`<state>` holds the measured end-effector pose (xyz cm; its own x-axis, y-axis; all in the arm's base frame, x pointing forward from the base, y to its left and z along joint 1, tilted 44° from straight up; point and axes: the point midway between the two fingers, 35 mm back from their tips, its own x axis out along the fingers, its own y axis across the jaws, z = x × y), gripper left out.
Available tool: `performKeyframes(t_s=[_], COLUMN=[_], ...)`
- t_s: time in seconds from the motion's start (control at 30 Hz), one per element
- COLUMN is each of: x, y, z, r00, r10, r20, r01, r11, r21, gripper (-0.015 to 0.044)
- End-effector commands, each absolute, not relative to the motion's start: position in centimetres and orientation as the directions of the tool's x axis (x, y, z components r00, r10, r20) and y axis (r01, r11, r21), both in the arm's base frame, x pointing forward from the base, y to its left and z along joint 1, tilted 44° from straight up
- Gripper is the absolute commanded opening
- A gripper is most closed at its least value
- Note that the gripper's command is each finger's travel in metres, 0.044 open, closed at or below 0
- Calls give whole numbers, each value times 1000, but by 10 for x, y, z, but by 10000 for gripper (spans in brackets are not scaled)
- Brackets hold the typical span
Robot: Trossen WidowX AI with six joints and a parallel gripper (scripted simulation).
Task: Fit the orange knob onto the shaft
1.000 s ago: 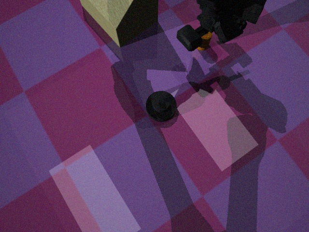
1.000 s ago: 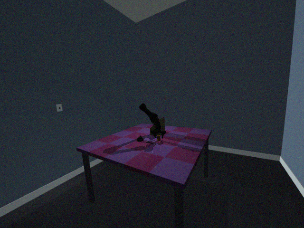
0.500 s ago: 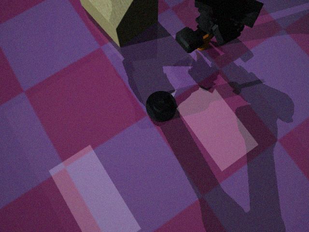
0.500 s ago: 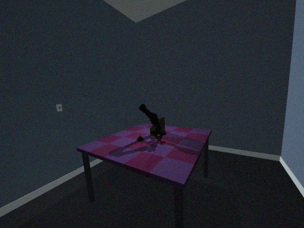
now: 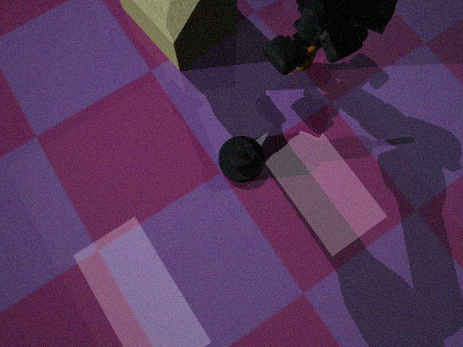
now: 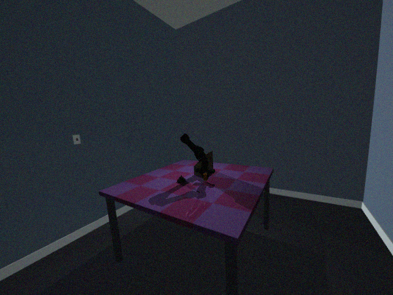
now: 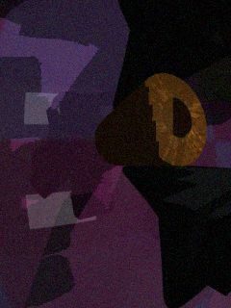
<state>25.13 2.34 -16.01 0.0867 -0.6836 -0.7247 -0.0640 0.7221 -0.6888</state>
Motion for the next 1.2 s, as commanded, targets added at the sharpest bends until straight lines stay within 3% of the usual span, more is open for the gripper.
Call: performKeyframes(t_s=[0.0,0.5,1.17], x=[257,241,262], y=[47,110,93], z=[-141,-68,-54], r00=[104,102,94], r10=[-670,-673,-651], r20=[-735,-733,-754], r01=[-53,-50,-42], r11=[734,732,754], r21=[-677,-680,-656], gripper=[0,0,0])
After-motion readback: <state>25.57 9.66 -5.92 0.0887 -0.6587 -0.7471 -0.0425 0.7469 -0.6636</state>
